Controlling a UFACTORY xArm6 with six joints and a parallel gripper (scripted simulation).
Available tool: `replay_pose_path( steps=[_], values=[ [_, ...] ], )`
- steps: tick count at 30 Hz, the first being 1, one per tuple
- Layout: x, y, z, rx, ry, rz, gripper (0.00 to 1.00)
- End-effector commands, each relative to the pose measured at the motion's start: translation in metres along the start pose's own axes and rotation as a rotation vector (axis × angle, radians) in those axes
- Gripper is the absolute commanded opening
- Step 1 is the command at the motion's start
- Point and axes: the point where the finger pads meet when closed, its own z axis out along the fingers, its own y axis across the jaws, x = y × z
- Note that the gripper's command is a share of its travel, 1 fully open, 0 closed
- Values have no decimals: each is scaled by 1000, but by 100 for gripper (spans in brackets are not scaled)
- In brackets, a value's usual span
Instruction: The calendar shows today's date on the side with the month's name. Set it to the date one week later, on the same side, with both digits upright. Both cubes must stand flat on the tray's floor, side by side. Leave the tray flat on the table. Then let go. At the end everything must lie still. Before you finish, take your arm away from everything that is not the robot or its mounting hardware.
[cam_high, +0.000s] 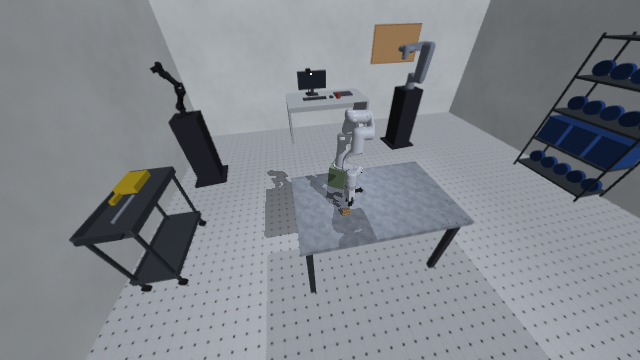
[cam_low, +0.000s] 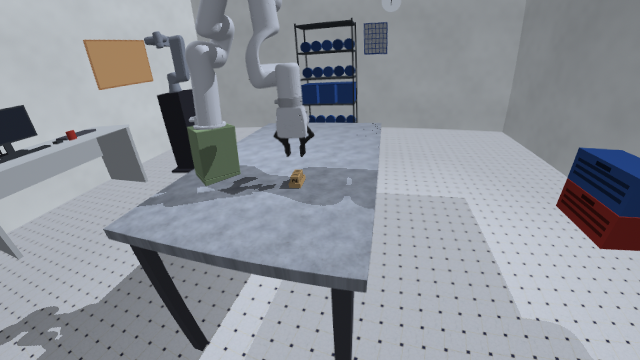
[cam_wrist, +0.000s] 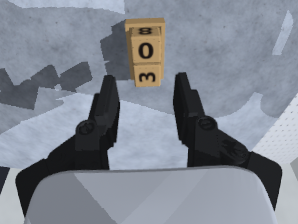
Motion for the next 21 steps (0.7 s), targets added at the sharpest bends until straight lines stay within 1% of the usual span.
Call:
replay_pose_path(
  steps=[1, 14, 21],
  values=[
    [0, 1, 0, -3, 0, 0, 47],
    [0, 1, 9, -3, 0, 0, 47],
    [0, 1, 19, -3, 0, 0, 47]
  ],
)
